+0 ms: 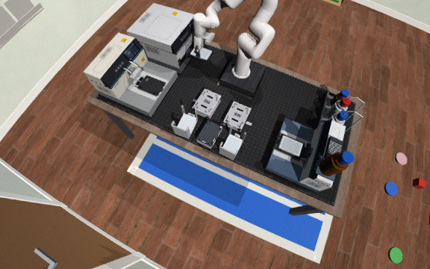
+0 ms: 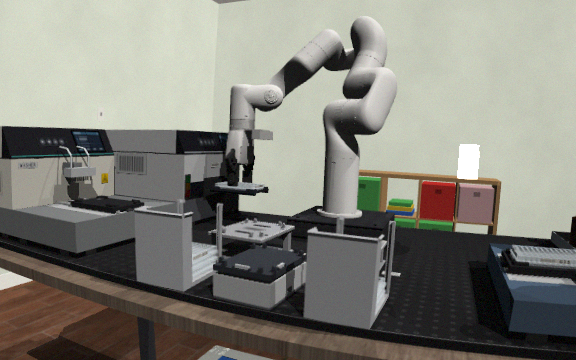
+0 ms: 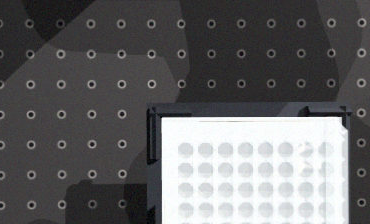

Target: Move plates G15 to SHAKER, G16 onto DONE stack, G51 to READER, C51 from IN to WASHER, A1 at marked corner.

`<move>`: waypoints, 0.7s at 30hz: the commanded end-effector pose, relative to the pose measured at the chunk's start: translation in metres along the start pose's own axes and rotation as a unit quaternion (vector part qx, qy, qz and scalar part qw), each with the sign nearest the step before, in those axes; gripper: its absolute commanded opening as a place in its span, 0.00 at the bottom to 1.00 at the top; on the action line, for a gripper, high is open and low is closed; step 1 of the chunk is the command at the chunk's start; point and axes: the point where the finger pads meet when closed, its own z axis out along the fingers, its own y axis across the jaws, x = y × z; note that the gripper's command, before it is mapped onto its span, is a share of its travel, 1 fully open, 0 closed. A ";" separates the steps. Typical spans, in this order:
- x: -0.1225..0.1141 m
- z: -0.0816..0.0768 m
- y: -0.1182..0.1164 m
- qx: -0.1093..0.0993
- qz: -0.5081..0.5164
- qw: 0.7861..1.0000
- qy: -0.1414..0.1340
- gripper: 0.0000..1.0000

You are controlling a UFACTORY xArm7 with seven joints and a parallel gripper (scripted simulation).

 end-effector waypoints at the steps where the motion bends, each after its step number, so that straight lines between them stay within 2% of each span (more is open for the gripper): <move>1: -0.001 -0.001 0.000 0.000 0.000 1.000 -0.002 1.00; 21: -0.001 -0.025 0.000 0.000 0.000 1.000 -0.002 1.00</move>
